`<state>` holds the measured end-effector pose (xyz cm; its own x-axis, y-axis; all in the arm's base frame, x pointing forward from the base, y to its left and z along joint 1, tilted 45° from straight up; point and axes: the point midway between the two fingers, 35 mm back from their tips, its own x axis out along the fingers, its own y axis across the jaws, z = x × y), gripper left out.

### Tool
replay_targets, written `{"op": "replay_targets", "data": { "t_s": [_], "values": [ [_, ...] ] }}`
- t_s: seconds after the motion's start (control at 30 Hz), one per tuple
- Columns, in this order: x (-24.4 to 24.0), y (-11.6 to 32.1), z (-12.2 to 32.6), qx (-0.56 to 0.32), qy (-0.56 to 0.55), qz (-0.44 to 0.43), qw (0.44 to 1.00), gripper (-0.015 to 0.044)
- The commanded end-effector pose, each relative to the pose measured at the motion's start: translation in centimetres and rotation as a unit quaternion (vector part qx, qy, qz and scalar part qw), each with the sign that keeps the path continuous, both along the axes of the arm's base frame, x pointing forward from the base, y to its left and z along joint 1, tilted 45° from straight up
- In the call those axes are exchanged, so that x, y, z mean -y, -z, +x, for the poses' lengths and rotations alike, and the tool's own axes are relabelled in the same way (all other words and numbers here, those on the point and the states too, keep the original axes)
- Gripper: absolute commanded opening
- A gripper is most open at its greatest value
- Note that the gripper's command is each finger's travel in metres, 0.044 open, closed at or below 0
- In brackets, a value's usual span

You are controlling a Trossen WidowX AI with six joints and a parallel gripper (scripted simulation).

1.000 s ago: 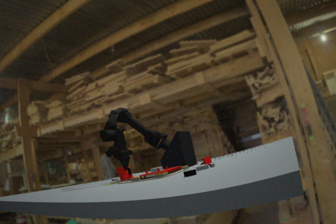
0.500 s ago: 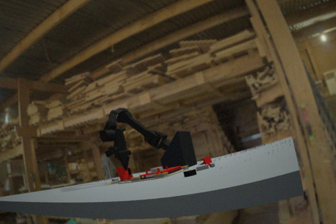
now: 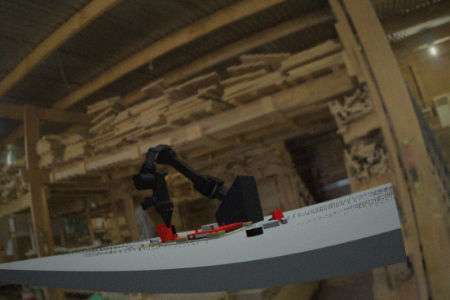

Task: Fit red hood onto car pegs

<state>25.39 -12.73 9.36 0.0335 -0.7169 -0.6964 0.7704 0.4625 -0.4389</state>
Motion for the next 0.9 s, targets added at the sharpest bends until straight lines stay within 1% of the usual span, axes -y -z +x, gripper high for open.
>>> {"op": "replay_targets", "data": {
  "t_s": [0.0,0.87],
  "values": [
    [-0.01,-0.03,0.07,0.011,0.009,0.003,1.000,0.0000],
    [0.13,-0.17,0.09,0.062,0.057,0.006,0.996,0.0000]
  ]
}}
